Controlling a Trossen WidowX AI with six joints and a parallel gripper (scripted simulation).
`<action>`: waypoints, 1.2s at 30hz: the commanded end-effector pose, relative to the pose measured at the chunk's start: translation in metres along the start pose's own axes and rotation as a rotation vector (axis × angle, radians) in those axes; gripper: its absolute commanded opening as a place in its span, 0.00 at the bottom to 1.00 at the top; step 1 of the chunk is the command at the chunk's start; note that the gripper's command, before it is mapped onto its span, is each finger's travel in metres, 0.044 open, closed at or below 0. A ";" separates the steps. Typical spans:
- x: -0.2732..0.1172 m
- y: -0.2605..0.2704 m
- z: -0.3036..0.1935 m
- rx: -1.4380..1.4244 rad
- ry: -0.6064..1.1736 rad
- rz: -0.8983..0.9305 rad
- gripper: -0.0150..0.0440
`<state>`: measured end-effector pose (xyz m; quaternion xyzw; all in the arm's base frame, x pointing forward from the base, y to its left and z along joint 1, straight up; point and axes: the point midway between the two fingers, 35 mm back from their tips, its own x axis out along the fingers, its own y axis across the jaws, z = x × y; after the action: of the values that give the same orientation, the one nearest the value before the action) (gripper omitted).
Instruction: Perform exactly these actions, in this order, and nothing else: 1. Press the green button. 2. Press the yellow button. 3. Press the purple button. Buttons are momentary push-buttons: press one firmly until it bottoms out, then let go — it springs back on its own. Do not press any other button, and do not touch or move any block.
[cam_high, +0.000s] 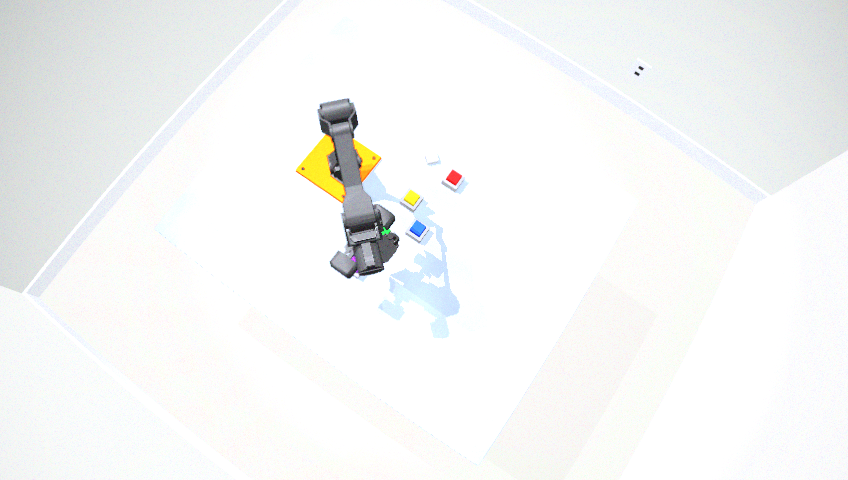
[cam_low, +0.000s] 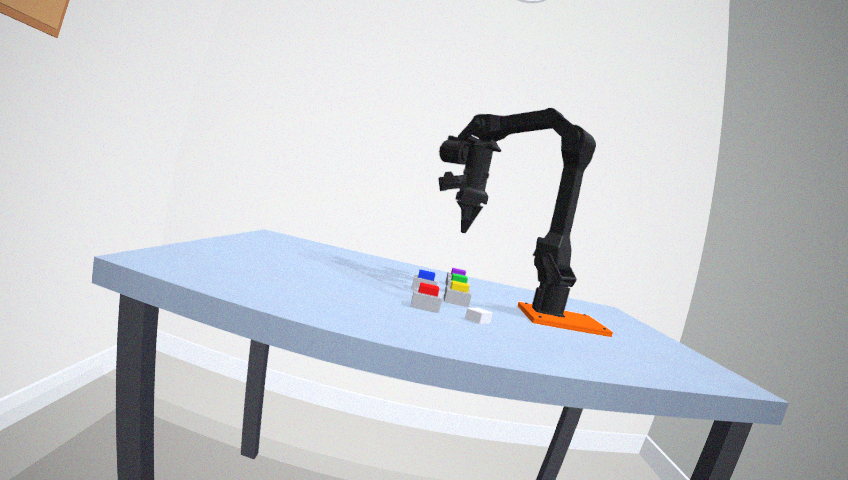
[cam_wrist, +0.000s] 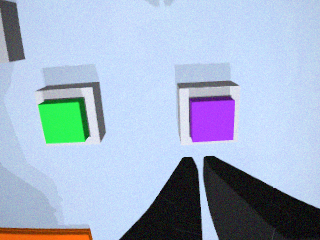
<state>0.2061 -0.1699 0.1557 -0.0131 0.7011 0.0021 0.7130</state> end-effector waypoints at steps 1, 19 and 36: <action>0.000 -0.026 -0.013 -0.011 -0.001 -0.004 0.29; 0.063 -0.026 -0.013 -0.011 0.000 -0.004 0.29; 0.090 -0.026 -0.012 -0.011 0.000 -0.004 0.29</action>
<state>0.1976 -0.1993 0.0747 -0.0201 0.6977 -0.0003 0.7161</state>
